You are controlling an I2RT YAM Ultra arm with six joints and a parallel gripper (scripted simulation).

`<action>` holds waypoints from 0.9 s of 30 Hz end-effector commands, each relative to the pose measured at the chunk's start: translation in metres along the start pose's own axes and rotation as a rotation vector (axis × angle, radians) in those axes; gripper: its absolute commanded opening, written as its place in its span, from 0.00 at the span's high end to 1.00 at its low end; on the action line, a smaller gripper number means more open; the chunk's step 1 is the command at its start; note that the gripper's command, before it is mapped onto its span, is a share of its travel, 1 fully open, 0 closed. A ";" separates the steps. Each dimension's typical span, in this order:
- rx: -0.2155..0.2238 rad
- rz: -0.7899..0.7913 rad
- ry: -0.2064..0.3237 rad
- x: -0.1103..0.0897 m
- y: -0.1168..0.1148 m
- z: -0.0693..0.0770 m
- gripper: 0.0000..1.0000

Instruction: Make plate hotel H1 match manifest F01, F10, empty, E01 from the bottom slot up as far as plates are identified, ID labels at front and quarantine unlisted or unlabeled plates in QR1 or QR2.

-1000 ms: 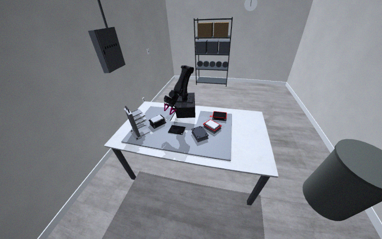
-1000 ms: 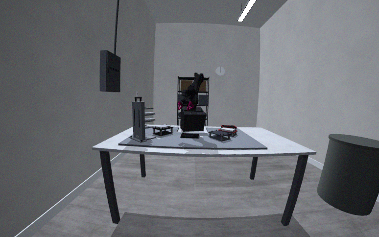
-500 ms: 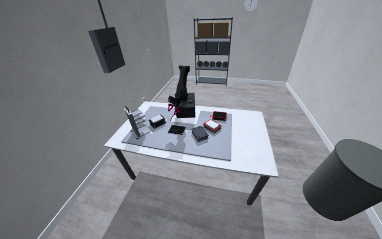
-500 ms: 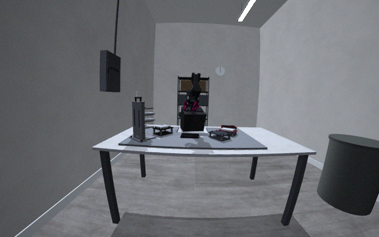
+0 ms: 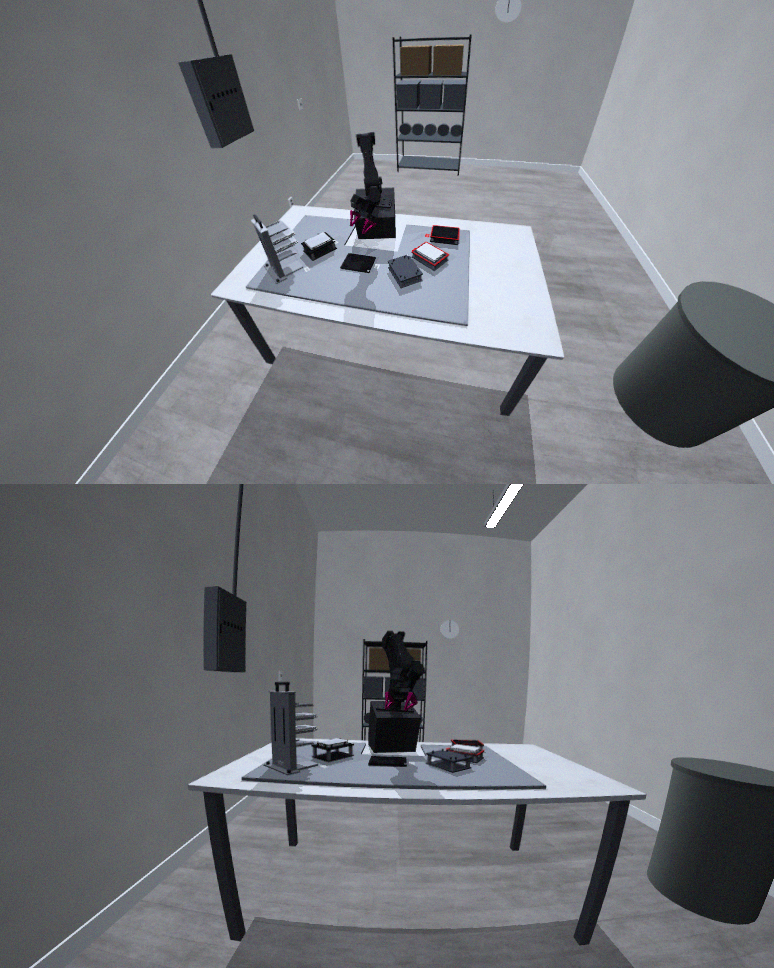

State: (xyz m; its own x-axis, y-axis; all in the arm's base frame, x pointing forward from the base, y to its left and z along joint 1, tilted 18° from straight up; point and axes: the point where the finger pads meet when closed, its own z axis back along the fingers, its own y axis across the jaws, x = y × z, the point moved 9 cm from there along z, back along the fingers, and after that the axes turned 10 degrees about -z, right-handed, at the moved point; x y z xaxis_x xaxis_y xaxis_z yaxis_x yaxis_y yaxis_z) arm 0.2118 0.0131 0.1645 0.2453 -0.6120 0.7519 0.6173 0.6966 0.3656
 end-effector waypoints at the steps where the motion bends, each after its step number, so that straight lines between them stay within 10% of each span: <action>1: -0.033 -0.039 -0.044 0.003 -0.001 0.000 0.00; 27: -0.033 -0.039 -0.044 -0.012 0.001 -0.010 0.00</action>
State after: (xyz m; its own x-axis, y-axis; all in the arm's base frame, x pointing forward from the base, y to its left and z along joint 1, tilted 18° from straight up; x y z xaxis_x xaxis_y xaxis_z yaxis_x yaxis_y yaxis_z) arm 0.2163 0.0180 0.1476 0.2039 -0.6228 0.7553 0.6482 0.6641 0.3726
